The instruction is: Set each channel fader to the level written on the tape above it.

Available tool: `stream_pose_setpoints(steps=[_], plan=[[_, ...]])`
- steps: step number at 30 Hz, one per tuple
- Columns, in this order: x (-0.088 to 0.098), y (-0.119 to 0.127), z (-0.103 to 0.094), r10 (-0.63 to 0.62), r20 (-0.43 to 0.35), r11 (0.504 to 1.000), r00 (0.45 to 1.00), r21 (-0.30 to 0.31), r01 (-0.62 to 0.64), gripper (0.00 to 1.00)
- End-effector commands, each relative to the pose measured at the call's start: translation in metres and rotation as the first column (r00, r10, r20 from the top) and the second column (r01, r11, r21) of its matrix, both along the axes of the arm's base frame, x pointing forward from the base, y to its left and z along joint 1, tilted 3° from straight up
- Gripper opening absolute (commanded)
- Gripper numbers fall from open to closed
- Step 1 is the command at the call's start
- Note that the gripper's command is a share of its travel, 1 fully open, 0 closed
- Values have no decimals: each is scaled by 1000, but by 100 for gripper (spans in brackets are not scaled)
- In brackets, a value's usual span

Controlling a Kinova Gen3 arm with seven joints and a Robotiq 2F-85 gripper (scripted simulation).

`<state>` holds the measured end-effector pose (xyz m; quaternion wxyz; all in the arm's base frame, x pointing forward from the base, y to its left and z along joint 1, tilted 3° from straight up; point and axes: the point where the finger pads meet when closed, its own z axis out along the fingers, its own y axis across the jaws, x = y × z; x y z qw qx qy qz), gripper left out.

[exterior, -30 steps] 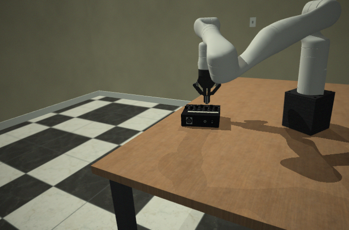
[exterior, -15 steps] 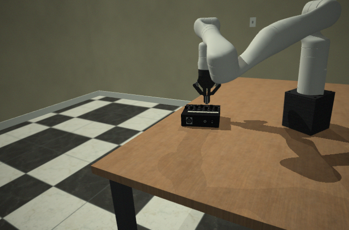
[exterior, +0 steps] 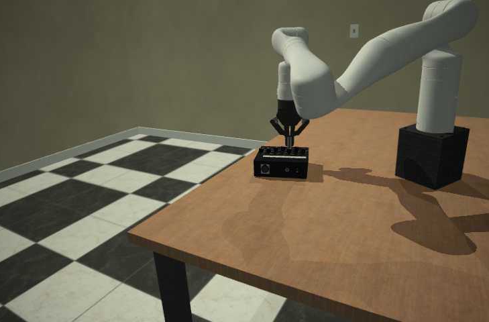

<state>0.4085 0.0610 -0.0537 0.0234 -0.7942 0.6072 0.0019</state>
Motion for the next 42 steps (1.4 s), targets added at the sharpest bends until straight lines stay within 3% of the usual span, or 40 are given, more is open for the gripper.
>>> stream_pose_setpoints(steps=[1, 42], plan=[[0, 0, -2, 1, -1, 1000, 1000, -1, -1, 0], [-1, 5, -3, 1, -1, 1000, 1000, -1, -1, 0]])
